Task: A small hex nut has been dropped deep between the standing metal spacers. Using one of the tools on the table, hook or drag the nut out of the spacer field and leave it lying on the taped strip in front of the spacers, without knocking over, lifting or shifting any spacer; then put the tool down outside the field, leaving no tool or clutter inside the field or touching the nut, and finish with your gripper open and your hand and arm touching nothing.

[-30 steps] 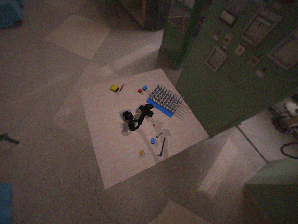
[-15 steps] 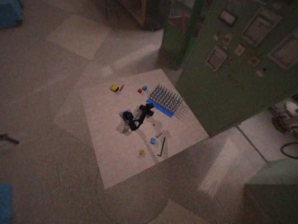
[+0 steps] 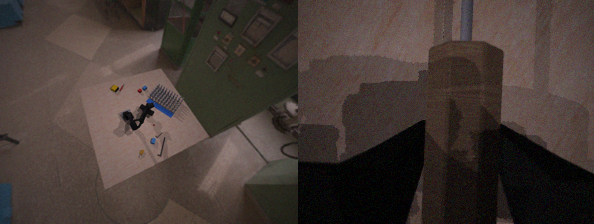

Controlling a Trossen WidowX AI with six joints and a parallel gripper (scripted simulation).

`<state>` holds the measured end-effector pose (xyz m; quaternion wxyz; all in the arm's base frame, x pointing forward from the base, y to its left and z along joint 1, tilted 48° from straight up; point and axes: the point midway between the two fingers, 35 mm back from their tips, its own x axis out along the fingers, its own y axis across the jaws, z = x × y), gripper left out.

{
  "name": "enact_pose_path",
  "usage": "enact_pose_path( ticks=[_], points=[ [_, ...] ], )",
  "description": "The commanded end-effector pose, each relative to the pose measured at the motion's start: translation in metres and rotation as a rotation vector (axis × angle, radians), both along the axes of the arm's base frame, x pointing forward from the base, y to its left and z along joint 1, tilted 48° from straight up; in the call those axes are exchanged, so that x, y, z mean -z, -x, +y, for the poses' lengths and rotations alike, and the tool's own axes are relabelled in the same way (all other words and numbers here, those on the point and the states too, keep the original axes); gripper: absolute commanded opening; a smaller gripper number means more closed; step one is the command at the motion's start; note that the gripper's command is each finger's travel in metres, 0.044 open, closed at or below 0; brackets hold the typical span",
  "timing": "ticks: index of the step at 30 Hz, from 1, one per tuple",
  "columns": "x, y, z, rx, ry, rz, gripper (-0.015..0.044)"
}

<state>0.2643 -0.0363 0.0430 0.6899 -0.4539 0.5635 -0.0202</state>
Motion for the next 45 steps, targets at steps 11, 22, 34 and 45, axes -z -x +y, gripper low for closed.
enact_pose_path(
  ticks=[11,22,34,45],
  points=[
    [0.001,-0.009,0.003,0.001,-0.006,-0.012,0.0],
    [0.003,-0.014,0.005,0.001,-0.006,-0.013,0.0],
    [0.005,-0.019,0.007,0.002,-0.006,-0.013,0.0],
    [0.006,-0.025,0.009,0.002,-0.006,-0.014,0.0]
  ],
)
